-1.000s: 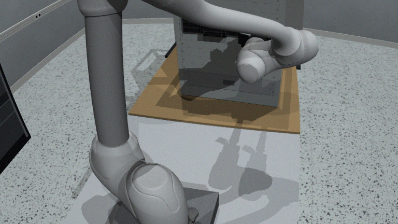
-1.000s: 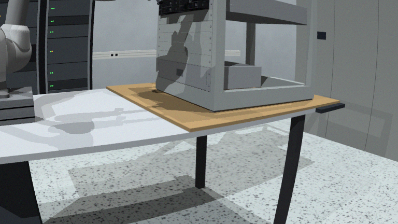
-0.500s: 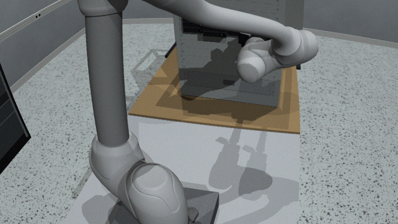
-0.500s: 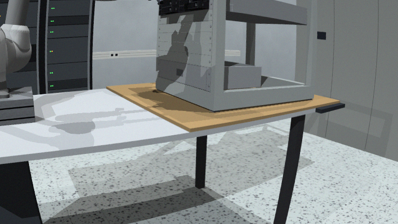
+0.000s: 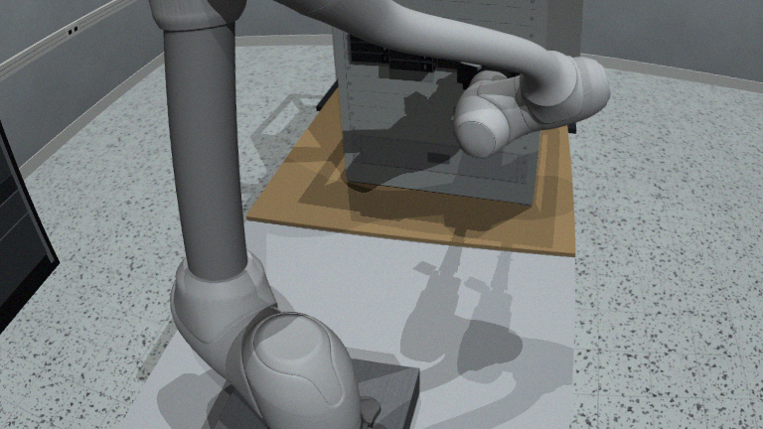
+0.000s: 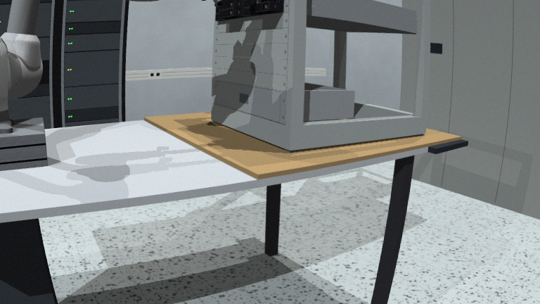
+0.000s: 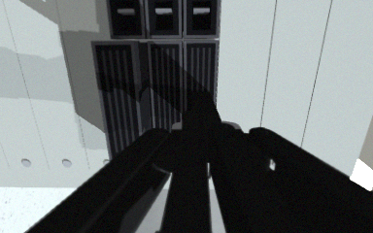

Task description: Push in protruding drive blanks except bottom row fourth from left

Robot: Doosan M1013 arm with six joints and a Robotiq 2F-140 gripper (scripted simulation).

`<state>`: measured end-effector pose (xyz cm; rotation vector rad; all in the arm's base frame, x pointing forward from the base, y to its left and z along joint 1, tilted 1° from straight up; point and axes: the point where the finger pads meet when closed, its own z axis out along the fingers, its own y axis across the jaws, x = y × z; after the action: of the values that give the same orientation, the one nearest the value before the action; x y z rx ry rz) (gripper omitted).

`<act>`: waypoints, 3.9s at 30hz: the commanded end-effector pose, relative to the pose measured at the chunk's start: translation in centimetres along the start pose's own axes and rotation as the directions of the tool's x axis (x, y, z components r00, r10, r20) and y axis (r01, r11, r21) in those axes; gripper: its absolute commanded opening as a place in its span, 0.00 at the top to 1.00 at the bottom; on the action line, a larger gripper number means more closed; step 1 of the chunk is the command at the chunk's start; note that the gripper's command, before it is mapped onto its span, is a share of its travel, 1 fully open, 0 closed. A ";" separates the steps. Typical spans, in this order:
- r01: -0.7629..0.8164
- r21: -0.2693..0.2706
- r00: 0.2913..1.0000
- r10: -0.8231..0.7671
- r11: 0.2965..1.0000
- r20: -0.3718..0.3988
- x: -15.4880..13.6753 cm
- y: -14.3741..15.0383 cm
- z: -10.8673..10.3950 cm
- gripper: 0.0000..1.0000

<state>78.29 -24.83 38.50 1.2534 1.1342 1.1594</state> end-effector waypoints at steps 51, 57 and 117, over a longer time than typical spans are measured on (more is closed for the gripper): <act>0.001 -0.001 1.000 -0.001 1.000 0.000 0.0 0.1 -2.6 0.90; 0.001 -0.001 1.000 -0.001 1.000 0.000 0.0 0.1 -6.1 0.90; 0.001 -0.001 1.000 -0.001 1.000 0.000 9.6 -2.4 -8.1 0.90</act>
<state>70.83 -16.36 36.52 1.2535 1.1371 1.1609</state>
